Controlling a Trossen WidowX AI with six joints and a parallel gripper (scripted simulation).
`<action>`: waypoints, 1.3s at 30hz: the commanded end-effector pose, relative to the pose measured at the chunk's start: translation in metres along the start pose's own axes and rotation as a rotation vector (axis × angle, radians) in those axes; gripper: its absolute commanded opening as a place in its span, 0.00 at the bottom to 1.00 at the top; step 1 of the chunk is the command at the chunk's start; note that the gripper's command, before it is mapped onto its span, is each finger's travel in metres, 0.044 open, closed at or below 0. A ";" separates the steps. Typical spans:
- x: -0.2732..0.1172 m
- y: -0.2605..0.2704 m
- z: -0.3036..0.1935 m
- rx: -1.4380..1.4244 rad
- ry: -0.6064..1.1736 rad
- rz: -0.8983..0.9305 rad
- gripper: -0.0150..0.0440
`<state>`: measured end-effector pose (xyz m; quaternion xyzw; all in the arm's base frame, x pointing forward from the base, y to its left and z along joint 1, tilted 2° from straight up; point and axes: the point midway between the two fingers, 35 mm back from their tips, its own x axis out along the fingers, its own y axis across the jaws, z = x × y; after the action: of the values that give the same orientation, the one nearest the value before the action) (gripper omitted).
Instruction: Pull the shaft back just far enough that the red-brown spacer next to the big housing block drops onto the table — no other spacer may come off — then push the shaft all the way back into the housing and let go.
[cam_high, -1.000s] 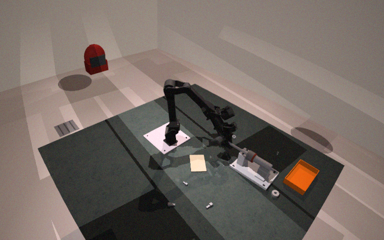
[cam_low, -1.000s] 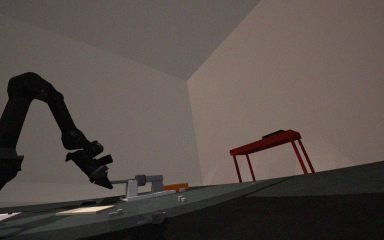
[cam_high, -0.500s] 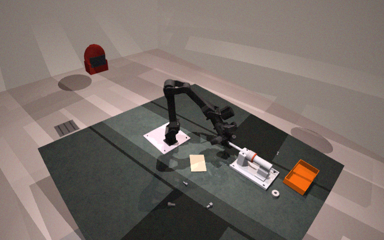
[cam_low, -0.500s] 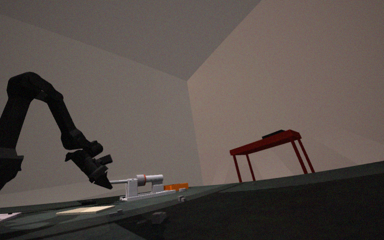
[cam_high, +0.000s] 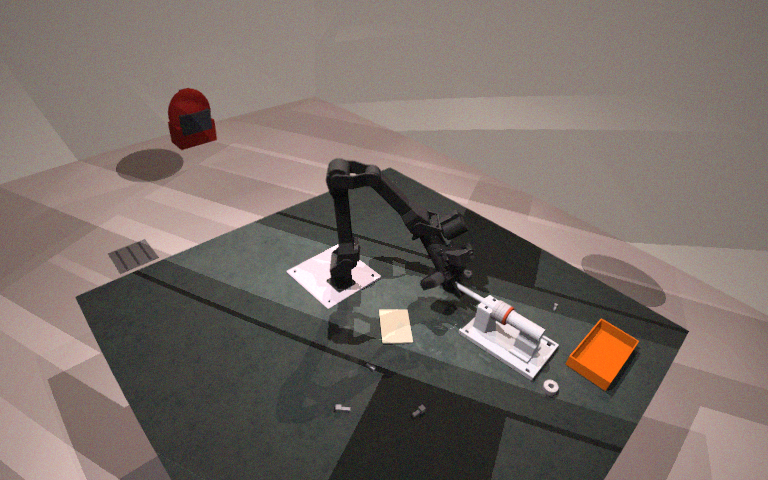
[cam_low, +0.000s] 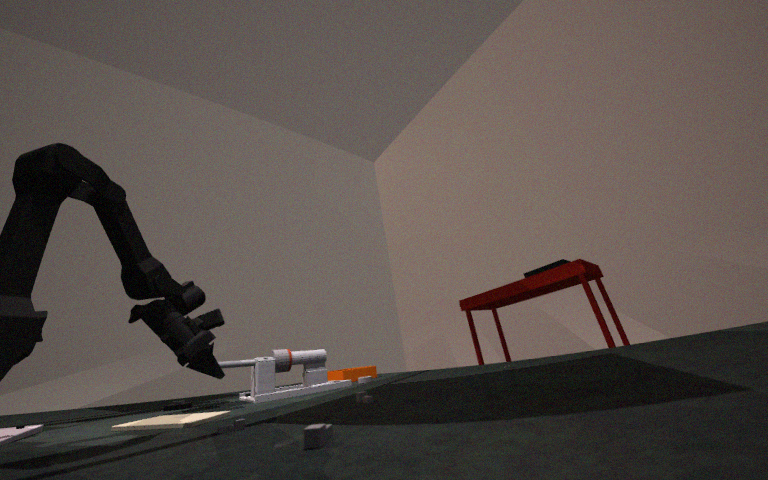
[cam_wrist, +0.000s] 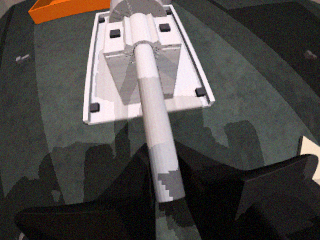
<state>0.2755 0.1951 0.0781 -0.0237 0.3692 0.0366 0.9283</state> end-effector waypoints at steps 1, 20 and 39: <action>-0.001 0.000 -0.001 0.003 0.000 -0.002 0.25; -0.002 0.000 -0.002 0.003 0.000 -0.002 0.25; -0.003 0.000 -0.003 0.000 0.001 0.000 0.25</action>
<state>0.2716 0.1948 0.0779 -0.0237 0.3695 0.0366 0.9282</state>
